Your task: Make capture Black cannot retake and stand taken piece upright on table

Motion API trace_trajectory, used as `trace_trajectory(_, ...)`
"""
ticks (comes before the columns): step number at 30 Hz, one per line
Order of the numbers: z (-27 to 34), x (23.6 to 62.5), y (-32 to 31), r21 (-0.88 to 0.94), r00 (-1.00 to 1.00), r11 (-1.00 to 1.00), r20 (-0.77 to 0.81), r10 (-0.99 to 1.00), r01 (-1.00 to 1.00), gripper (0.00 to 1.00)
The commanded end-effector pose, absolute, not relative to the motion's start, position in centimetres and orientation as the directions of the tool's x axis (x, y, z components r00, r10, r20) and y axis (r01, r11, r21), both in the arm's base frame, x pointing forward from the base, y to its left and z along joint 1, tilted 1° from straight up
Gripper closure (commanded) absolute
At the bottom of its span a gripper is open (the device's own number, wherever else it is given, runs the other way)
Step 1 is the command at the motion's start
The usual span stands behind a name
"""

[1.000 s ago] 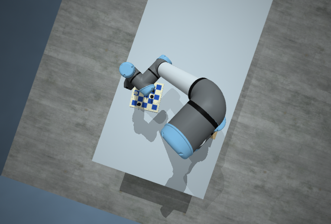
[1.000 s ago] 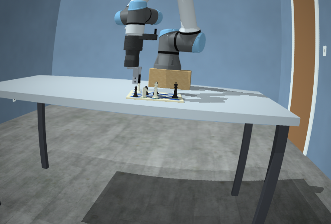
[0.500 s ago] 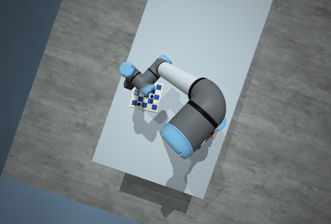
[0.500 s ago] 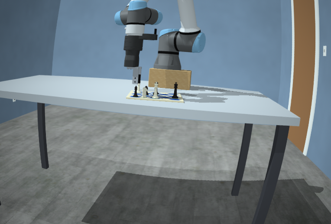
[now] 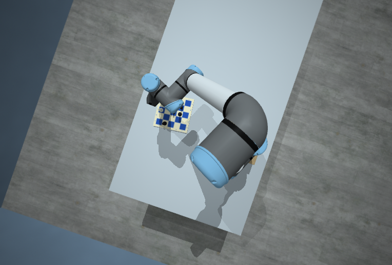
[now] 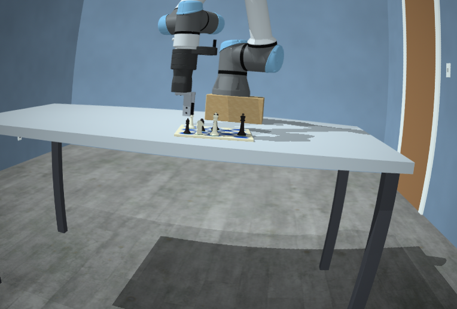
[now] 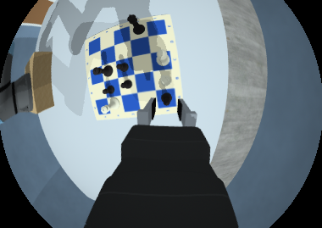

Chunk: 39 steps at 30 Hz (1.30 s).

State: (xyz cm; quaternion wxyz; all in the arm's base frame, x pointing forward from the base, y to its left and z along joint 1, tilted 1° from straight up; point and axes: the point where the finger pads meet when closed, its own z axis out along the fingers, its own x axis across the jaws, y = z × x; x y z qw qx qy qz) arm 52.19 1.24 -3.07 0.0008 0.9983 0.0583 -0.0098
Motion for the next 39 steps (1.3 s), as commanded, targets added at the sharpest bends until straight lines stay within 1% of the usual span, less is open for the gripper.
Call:
trace_trajectory(1,-3.0,52.2,1.2,0.001,0.993,-0.993,-0.018,0.116,0.116,0.27)
trace_trajectory(28,-3.0,52.2,1.2,0.001,0.993,-0.993,-0.018,0.116,0.116,0.27)
trace_trajectory(39,-4.5,52.2,1.2,0.001,0.993,-0.993,-0.018,0.116,0.116,0.27)
